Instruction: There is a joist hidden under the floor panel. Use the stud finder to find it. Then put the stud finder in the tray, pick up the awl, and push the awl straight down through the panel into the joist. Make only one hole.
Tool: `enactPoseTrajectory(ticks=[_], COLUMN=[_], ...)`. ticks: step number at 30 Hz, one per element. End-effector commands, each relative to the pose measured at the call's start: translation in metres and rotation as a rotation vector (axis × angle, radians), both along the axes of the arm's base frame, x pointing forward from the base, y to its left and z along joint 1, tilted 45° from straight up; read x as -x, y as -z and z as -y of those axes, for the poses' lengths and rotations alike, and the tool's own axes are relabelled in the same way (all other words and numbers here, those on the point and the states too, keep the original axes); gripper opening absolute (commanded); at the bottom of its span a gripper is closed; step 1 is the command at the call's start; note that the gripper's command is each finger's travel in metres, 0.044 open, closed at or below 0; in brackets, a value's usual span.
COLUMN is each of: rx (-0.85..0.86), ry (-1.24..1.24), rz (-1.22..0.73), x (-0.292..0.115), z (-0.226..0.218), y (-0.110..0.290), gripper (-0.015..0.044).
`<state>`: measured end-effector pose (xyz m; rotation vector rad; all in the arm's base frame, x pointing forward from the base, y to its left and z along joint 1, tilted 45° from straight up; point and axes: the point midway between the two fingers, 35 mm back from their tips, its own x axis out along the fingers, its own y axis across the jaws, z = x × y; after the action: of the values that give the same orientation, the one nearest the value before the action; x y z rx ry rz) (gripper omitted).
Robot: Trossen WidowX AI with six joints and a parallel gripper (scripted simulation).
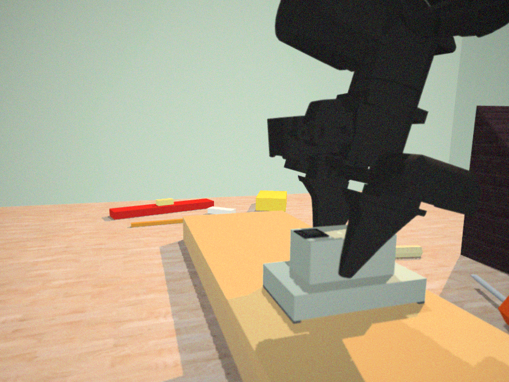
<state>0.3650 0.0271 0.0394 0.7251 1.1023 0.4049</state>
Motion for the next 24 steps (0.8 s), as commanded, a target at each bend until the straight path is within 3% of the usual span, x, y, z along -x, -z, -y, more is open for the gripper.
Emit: enactPoseTrajectory(ticks=[1, 24], rx=[0.0, 0.005], ry=[0.002, 0.002], rz=[-0.004, -0.004], x=[0.003, 0.008], z=[0.011, 0.07], y=[0.012, 0.07], gripper=[0.0, 0.0])
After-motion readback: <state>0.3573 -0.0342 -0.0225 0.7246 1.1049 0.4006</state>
